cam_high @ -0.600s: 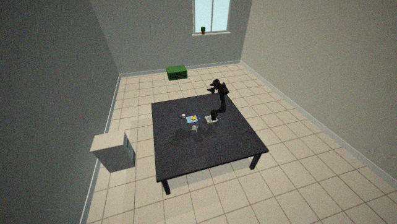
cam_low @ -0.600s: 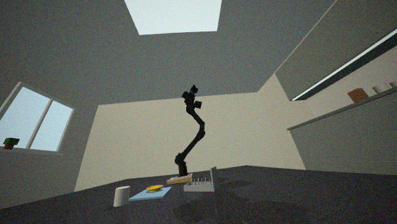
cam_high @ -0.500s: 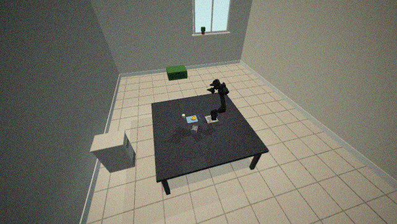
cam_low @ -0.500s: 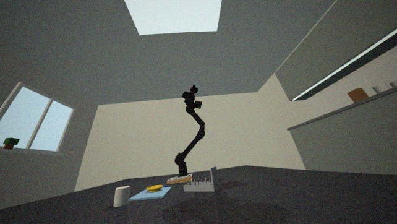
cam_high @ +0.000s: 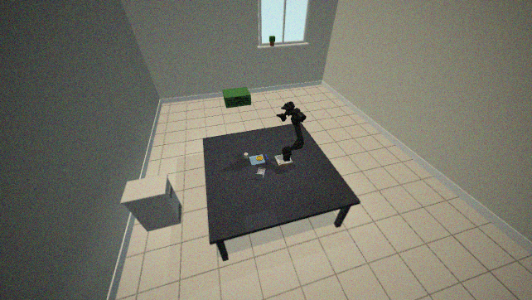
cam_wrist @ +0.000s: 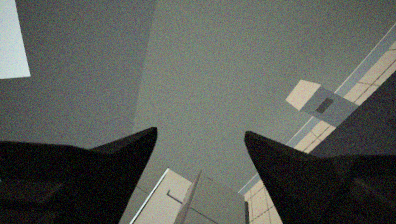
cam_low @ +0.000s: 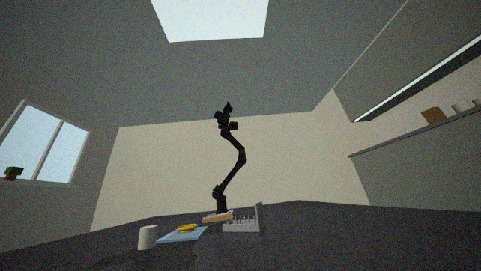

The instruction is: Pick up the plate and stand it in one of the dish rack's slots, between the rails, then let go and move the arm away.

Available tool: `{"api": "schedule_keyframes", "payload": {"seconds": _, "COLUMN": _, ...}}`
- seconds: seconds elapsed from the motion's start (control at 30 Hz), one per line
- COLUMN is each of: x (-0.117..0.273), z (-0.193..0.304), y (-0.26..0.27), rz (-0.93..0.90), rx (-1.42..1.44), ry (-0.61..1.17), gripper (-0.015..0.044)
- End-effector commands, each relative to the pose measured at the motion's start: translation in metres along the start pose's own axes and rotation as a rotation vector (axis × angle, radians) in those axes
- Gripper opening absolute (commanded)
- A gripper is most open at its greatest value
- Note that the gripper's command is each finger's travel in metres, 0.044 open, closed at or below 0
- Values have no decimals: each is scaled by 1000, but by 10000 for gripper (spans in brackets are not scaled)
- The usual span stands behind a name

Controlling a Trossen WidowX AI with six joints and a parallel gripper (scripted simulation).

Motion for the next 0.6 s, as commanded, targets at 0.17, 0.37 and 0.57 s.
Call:
{"api": "schedule_keyframes", "payload": {"seconds": 0.17, "x": 4, "z": -35, "y": -3, "rz": -69, "rx": -39, "ry": -5, "gripper": 400}}
{"api": "schedule_keyframes", "payload": {"seconds": 0.37, "x": 5, "z": -58, "y": -7, "rz": -113, "rx": -55, "ry": -27, "gripper": 400}}
{"api": "schedule_keyframes", "payload": {"seconds": 0.57, "x": 5, "z": -81, "y": -13, "rz": -149, "rx": -68, "ry": -46, "gripper": 400}}
Point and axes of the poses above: the point midway between the two fingers, 35 mm back from their tips, its own x axis back along the fingers, its own y axis across the jaws, z = x × y, the point moved 5 cm from there along x, back along the fingers, and after that the axes turned 4 degrees about -x, right-handed, at the moved point
